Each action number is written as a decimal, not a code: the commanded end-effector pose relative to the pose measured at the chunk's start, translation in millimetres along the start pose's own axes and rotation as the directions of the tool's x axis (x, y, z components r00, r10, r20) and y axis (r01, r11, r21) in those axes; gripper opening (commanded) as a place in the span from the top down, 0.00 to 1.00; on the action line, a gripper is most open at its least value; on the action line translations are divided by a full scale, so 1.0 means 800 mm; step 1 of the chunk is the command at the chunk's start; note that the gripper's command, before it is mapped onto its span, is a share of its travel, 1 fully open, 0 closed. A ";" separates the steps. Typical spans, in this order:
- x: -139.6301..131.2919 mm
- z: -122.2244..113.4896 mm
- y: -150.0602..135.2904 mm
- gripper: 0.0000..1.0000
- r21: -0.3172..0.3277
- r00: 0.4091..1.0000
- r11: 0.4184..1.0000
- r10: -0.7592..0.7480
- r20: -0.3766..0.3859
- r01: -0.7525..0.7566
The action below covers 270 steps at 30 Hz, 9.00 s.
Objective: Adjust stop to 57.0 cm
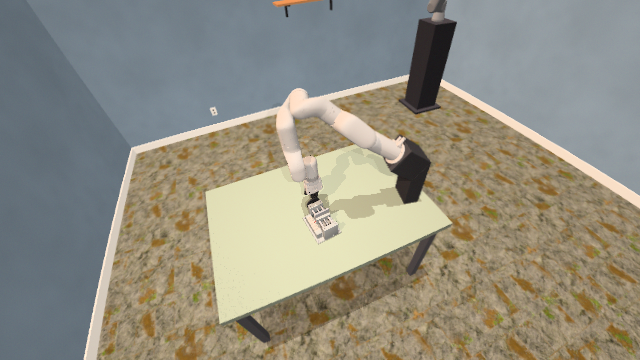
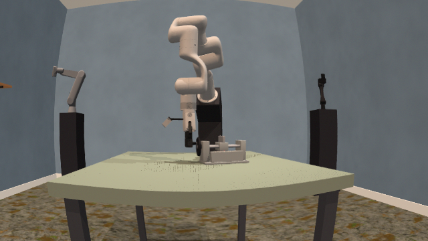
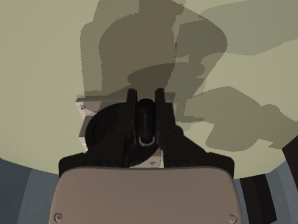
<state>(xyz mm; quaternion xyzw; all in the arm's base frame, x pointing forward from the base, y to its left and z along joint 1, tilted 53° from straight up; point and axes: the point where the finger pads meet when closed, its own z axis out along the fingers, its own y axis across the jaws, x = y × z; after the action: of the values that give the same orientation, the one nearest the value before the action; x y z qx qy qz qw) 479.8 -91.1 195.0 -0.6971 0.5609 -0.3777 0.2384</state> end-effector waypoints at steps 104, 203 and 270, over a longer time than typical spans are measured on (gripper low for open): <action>0.000 -0.017 -0.023 0.94 0.002 1.000 1.000 0.000 -0.001 0.000; 0.000 0.048 -0.010 0.94 0.002 1.000 1.000 0.000 -0.001 0.000; 0.000 0.022 -0.071 0.94 0.002 1.000 1.000 0.000 -0.001 0.000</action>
<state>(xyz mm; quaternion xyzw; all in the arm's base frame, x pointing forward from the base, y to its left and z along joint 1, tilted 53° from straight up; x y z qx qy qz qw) 526.8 -78.0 228.3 -0.6961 0.5608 -0.3799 0.2382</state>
